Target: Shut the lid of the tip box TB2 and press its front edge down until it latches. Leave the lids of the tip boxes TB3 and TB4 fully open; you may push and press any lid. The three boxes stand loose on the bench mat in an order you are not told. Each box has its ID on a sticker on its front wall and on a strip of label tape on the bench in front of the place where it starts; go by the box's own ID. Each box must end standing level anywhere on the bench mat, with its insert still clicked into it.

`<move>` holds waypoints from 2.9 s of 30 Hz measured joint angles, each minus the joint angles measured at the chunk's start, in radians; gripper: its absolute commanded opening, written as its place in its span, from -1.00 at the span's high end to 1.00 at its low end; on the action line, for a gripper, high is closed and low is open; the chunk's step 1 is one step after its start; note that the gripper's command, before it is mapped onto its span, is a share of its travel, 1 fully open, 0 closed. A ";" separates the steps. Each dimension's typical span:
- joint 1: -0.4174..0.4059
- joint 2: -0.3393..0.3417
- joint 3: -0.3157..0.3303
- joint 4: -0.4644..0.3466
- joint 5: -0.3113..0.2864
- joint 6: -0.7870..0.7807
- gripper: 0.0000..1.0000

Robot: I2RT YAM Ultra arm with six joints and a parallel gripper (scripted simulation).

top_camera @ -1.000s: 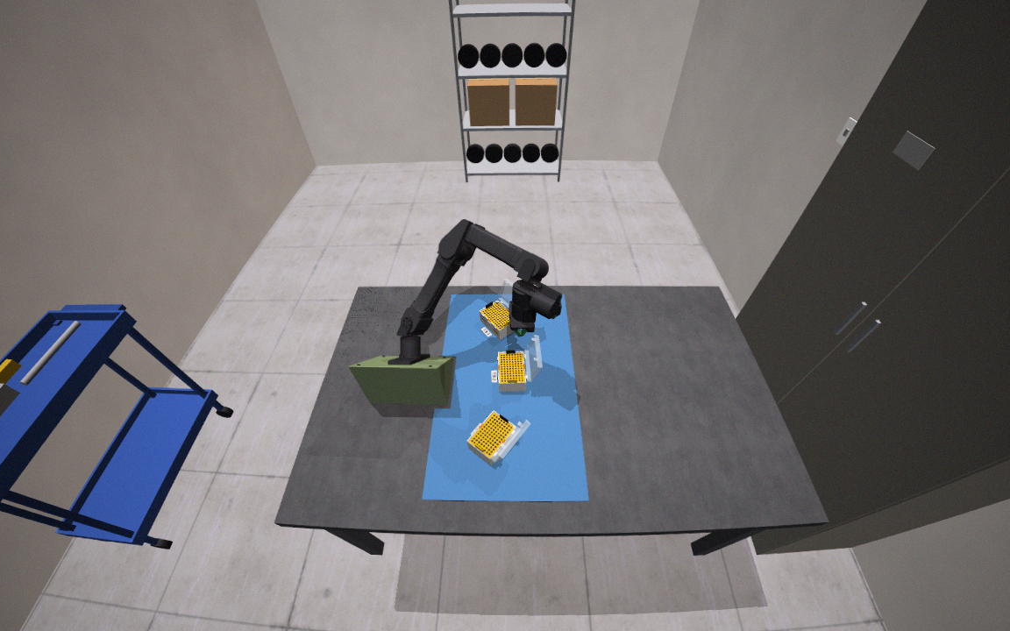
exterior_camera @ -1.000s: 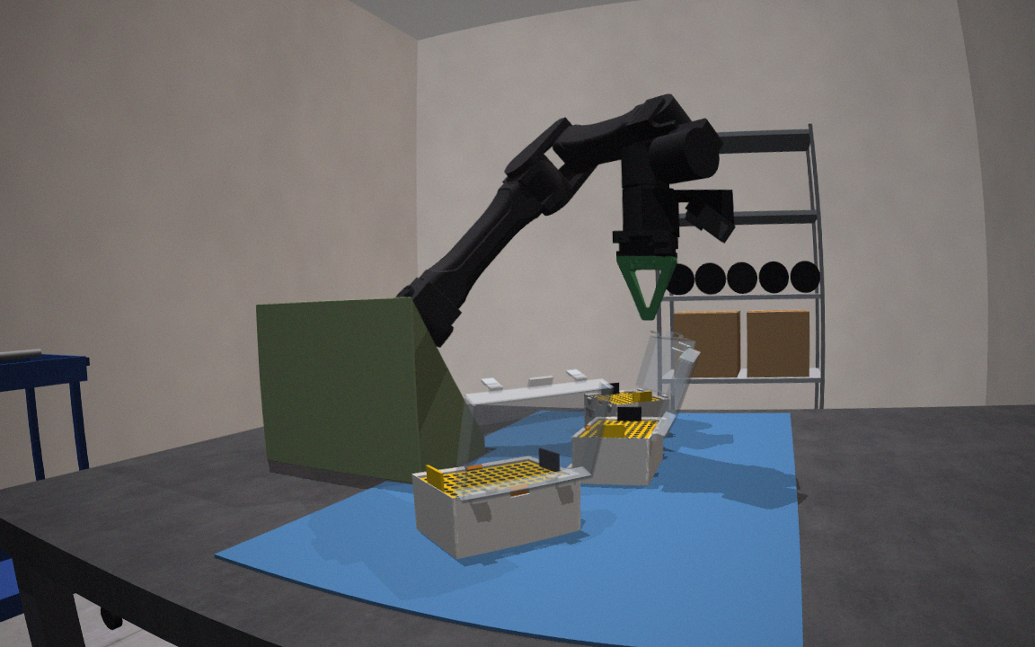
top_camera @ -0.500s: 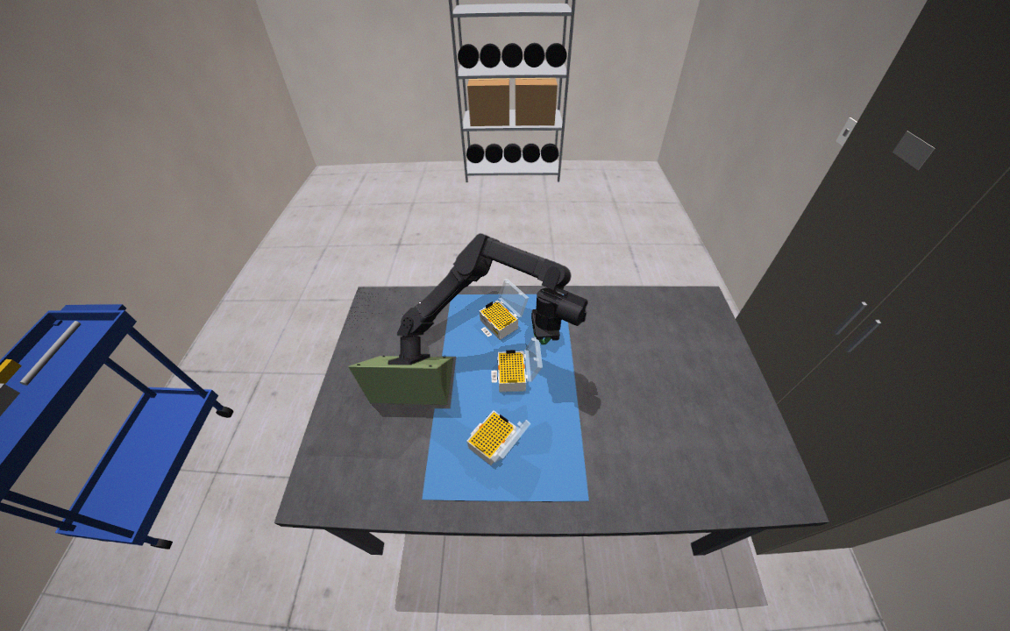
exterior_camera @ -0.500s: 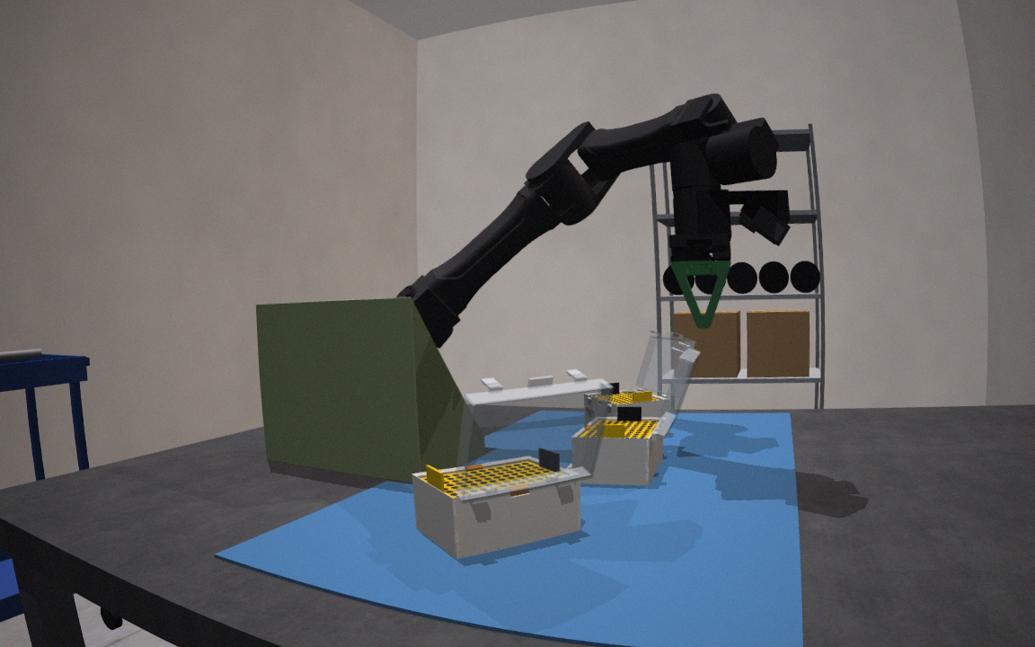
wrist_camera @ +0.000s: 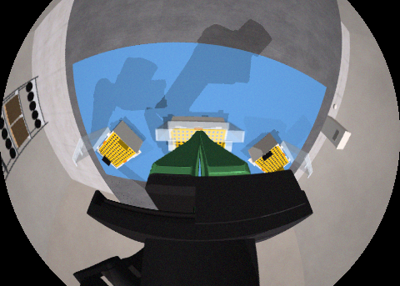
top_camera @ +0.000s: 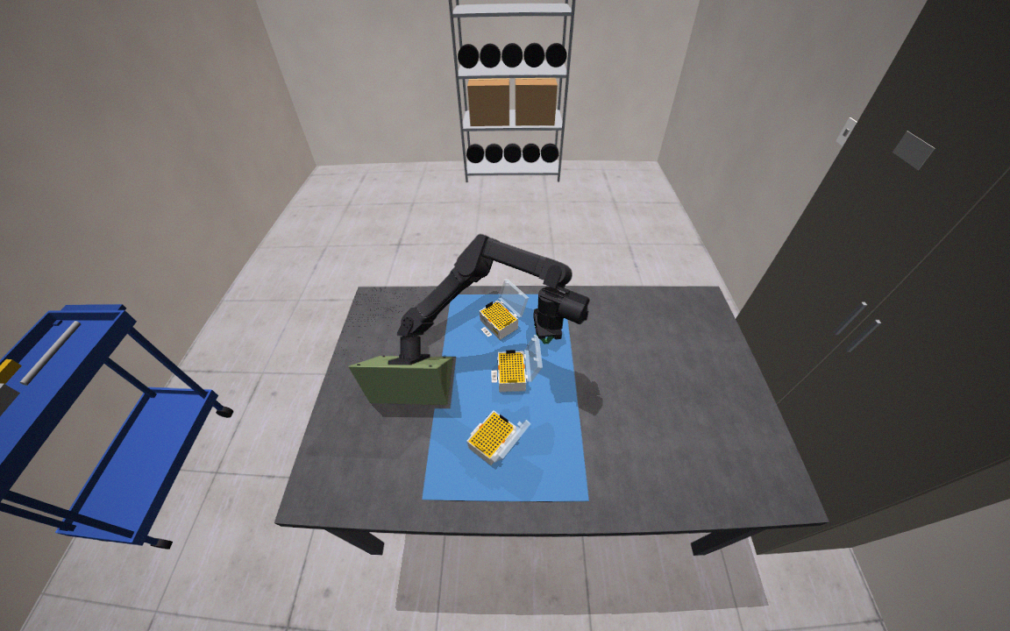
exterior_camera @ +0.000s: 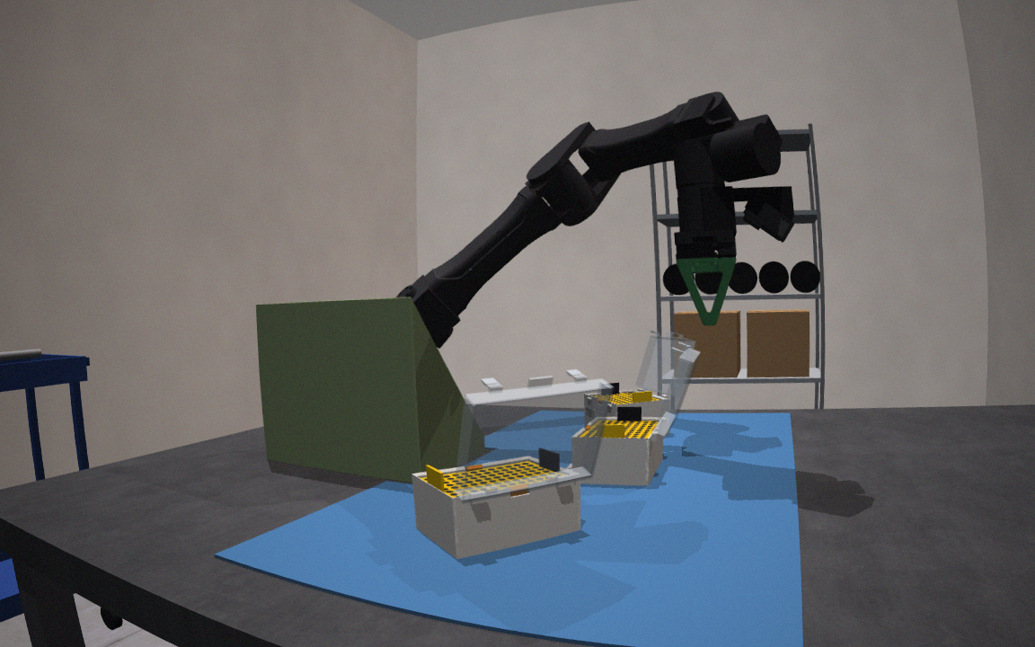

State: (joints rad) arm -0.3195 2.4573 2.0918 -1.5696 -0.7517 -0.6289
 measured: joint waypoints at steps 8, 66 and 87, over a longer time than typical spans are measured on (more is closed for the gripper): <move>0.000 0.000 0.002 0.000 0.000 0.000 1.00; 0.000 0.000 0.003 0.000 0.000 0.000 1.00; 0.055 0.111 0.120 0.012 -0.013 0.039 1.00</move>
State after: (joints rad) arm -0.2646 2.5679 2.2116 -1.5574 -0.7650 -0.5900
